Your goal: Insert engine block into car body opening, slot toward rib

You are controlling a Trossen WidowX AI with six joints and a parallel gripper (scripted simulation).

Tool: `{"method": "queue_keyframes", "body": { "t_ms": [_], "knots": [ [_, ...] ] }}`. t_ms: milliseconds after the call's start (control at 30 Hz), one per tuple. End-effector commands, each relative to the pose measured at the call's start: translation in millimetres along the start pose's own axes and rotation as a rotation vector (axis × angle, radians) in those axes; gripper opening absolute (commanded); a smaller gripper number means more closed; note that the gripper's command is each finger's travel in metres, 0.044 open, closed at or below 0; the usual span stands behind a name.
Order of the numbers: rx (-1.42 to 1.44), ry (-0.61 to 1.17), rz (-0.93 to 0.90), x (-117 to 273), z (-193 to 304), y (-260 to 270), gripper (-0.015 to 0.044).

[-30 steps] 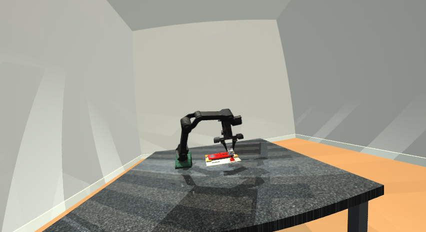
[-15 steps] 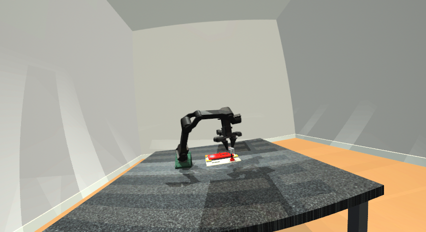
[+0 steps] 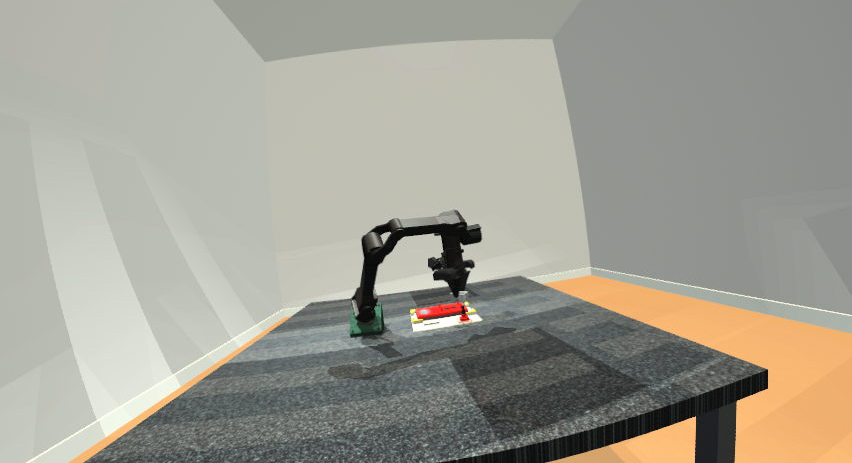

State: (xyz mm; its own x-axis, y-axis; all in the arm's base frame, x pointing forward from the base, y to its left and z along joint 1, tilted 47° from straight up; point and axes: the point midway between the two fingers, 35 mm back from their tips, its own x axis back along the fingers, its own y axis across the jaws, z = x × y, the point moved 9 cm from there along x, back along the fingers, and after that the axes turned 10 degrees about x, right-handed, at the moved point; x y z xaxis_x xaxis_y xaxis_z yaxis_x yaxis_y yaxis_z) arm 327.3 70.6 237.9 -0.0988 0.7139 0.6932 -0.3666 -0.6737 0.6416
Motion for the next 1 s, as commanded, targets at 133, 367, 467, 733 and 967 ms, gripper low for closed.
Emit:
{"method": "queue_keyframes", "body": {
  "t_ms": [133, 367, 467, 733, 967],
  "knots": [
    [0.271, 0.005, -0.004, 6.4, 0.4, 0.8, 0.0],
    [0.515, 0.004, -0.008, 11.2, -0.2, 1.1, 0.0],
    [0.596, 0.004, -0.009, 12.9, -0.4, 1.2, 0.0],
    [0.525, 0.003, -0.007, 11.5, -1.2, -5.3, 0.0],
    [0.309, 0.002, -0.003, 7.2, -3.9, -23.4, 0.0]
  ]
}}
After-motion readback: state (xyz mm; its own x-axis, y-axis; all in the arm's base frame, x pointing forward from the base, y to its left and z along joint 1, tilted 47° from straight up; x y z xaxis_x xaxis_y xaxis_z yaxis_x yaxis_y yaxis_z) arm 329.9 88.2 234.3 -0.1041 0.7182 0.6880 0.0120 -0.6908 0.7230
